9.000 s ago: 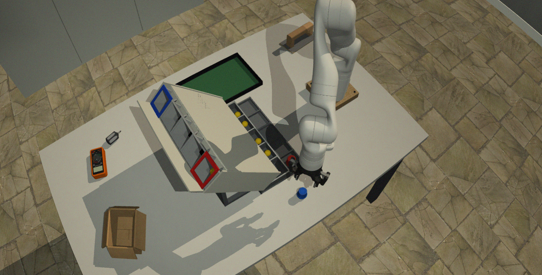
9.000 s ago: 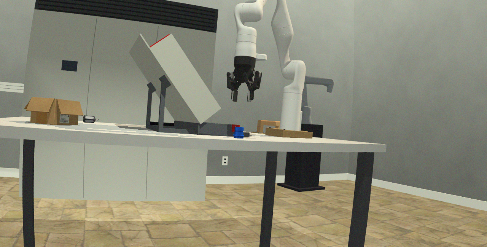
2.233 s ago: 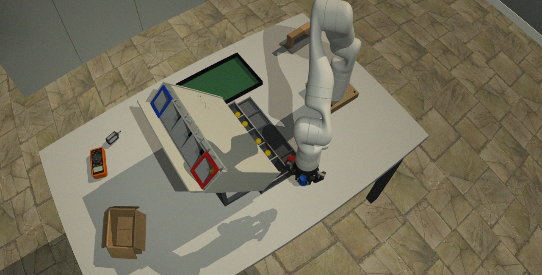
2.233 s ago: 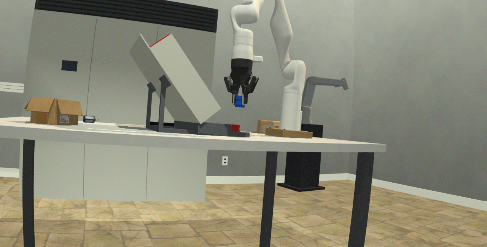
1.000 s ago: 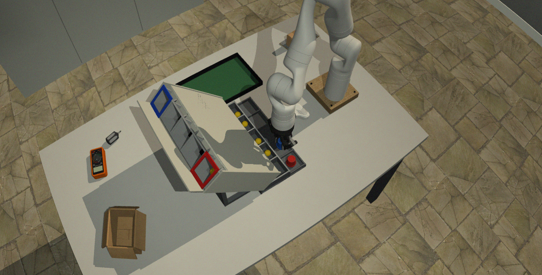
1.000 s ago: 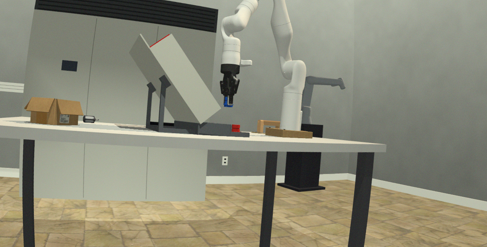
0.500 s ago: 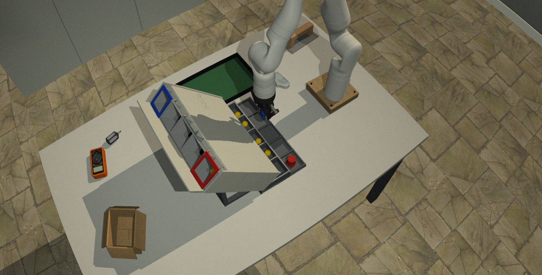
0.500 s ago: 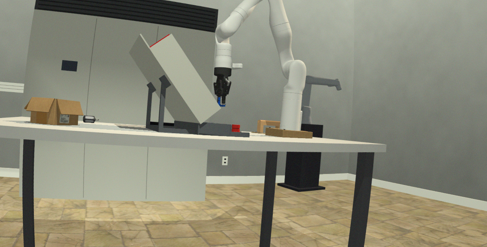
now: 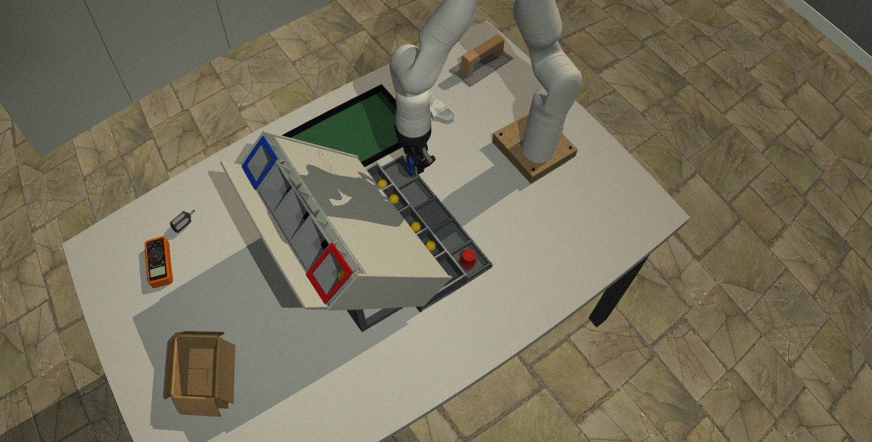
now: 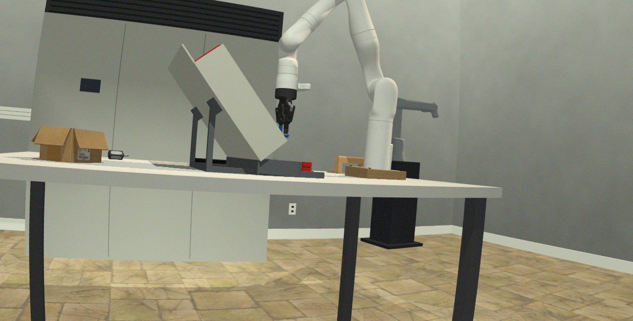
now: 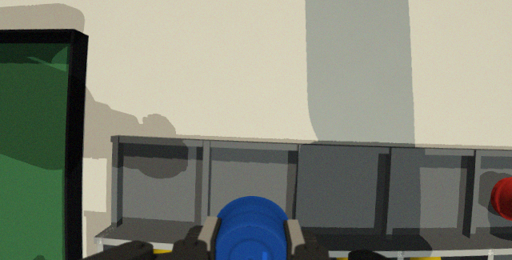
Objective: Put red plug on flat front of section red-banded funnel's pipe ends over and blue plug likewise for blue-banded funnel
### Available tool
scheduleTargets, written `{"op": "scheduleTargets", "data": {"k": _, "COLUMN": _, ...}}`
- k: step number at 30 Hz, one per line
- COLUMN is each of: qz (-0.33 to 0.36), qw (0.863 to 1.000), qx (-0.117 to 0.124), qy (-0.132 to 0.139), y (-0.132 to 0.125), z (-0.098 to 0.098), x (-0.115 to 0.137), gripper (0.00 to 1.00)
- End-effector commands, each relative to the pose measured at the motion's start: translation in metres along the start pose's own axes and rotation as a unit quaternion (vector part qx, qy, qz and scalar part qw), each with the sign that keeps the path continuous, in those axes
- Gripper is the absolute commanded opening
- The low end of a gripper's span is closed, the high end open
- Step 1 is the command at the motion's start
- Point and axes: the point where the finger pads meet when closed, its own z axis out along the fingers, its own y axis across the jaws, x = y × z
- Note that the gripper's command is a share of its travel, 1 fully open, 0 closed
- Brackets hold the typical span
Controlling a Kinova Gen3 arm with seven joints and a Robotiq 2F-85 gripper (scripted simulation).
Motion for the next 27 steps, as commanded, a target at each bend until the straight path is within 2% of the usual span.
{"op": "scheduleTargets", "data": {"k": 1, "qz": -0.002, "qw": 1.0, "qx": -0.001, "qy": -0.005, "y": -0.001, "z": -0.002, "x": -0.003, "gripper": 0.0}}
{"op": "scheduleTargets", "data": {"k": 2, "qz": -0.002, "qw": 1.0, "qx": -0.001, "qy": -0.005, "y": -0.001, "z": -0.002, "x": -0.003, "gripper": 0.0}}
{"op": "scheduleTargets", "data": {"k": 3, "qz": -0.002, "qw": 1.0, "qx": -0.002, "qy": -0.005, "y": -0.001, "z": 0.025, "x": -0.002, "gripper": 0.0}}
{"op": "scheduleTargets", "data": {"k": 19, "qz": -0.002, "qw": 1.0, "qx": -0.002, "qy": -0.005, "y": -0.001, "z": 0.025, "x": -0.002, "gripper": 0.0}}
{"op": "scheduleTargets", "data": {"k": 20, "qz": -0.002, "qw": 1.0, "qx": -0.002, "qy": -0.005, "y": -0.001, "z": 0.047, "x": -0.003, "gripper": 0.0}}
{"op": "scheduleTargets", "data": {"k": 27, "qz": -0.002, "qw": 1.0, "qx": -0.002, "qy": -0.005, "y": -0.001, "z": 0.047, "x": -0.003, "gripper": 0.0}}
